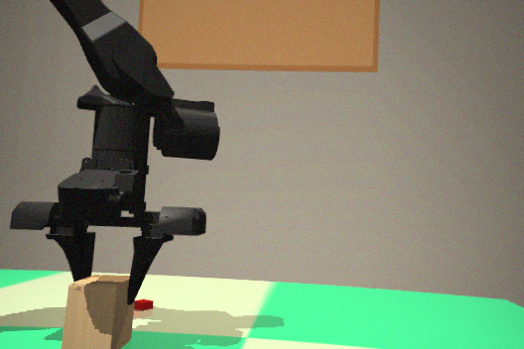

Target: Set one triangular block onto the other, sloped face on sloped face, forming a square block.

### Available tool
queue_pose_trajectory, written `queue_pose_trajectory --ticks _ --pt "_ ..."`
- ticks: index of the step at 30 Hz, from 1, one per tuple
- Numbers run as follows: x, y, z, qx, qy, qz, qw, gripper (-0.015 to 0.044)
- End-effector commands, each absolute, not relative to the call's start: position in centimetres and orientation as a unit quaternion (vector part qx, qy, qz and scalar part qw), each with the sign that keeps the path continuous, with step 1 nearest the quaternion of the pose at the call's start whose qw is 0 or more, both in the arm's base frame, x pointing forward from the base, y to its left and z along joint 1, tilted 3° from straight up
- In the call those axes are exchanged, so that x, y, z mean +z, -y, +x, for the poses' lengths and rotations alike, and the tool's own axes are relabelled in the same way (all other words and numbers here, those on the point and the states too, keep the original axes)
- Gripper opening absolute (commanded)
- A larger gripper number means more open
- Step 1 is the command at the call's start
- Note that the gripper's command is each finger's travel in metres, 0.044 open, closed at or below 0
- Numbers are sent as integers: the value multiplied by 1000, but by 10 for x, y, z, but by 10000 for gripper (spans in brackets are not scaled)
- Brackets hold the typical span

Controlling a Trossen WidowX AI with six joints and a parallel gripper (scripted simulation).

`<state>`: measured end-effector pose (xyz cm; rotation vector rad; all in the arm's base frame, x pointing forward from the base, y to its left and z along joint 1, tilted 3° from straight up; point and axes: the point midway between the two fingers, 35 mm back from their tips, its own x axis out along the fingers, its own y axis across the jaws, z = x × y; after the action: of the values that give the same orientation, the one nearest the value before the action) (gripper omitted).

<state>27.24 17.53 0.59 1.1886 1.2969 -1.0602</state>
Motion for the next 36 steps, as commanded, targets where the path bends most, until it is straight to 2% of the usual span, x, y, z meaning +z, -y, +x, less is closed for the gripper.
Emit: queue_pose_trajectory --ticks 1,19,36 --pt "5 -176 272 -440 -543 495 516 0" --pt "4 -175 272 -440 -544 495 516 0" --pt "5 -175 272 -442 -541 495 517 440"
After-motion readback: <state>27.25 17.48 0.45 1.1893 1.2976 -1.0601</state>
